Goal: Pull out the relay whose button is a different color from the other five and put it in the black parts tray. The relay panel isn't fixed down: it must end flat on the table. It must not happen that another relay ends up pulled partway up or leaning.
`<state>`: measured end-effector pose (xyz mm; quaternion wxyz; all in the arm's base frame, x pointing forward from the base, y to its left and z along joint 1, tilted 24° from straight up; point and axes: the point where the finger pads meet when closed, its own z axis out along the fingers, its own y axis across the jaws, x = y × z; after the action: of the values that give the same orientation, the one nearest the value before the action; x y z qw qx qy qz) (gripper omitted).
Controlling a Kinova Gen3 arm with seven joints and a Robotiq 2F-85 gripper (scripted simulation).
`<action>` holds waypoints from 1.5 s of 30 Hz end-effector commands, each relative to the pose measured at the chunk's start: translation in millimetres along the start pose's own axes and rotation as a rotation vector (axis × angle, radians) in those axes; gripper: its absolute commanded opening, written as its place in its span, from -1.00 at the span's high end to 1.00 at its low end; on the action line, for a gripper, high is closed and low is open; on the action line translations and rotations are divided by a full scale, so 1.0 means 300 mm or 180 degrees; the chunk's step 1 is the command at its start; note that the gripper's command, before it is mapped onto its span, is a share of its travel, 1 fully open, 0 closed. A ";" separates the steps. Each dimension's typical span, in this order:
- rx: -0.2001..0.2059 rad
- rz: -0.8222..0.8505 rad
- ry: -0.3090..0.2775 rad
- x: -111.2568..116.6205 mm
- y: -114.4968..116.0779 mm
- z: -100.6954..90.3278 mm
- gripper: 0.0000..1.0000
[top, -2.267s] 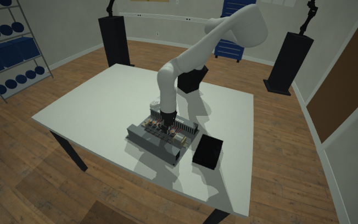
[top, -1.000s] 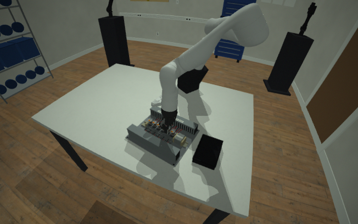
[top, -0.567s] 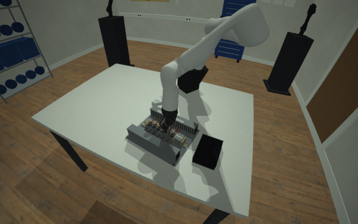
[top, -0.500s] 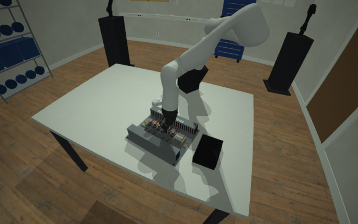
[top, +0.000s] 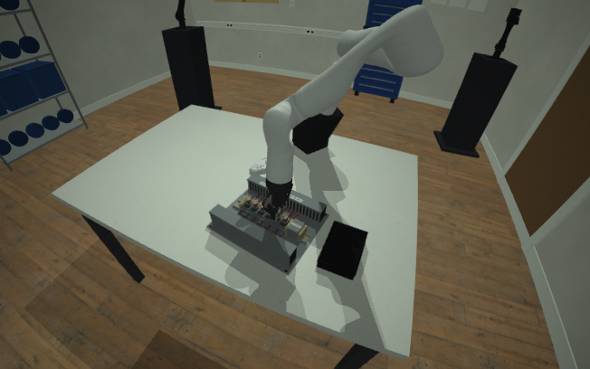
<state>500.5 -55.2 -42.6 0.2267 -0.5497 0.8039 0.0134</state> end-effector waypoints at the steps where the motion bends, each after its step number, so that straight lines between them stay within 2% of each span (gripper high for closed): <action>1: -0.0005 0.0001 0.0000 0.000 -0.003 -0.003 1.00; 45: -0.0199 0.0001 -0.0001 0.000 -0.009 -0.003 1.00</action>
<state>502.0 -56.1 -41.9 0.2098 -0.5564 0.8031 0.0381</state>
